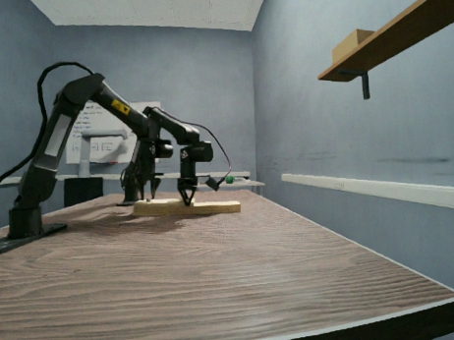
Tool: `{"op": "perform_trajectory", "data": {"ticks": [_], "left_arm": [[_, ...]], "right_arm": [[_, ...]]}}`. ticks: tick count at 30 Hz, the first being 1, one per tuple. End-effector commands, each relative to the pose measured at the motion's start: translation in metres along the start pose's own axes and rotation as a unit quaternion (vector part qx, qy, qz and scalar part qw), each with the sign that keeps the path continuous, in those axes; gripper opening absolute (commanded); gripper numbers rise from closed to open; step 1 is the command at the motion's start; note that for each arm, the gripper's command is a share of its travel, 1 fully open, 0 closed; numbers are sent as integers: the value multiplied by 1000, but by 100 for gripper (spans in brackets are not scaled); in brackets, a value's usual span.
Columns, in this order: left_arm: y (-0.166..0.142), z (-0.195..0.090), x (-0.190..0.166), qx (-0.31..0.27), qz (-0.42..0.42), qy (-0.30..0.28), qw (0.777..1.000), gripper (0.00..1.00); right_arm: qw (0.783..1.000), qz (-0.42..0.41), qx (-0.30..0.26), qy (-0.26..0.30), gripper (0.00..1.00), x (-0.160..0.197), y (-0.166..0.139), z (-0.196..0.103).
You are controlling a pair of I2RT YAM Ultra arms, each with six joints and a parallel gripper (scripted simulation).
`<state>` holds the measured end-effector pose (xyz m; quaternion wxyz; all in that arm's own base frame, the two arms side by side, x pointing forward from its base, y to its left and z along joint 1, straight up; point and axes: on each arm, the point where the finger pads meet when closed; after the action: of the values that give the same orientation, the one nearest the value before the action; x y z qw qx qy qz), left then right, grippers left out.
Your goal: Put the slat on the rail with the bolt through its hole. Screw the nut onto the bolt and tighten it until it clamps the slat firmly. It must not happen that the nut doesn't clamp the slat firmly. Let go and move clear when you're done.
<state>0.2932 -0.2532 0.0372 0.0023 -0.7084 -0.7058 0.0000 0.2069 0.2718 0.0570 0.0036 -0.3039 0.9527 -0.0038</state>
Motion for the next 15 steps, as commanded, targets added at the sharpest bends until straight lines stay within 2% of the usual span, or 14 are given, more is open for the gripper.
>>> {"op": "perform_trajectory", "data": {"ticks": [1, 15], "left_arm": [[2, -4, -1, -5, 0, -4, 1000, 72], [2, -4, -1, -5, 0, -4, 1000, 72]], "right_arm": [[1000, -4, -6, -2, 34, -3, 1, -9], [1000, -4, -6, -2, 34, -3, 2, -5]]}}
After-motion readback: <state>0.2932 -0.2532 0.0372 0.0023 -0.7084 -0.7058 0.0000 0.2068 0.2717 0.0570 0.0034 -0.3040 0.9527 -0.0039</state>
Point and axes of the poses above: on each arm, the point where the finger pads meet when closed, its own z axis out along the fingers, its own x axis across the jaws, y = z × x, and after that the axes turned 1 degree about -z, right-handed
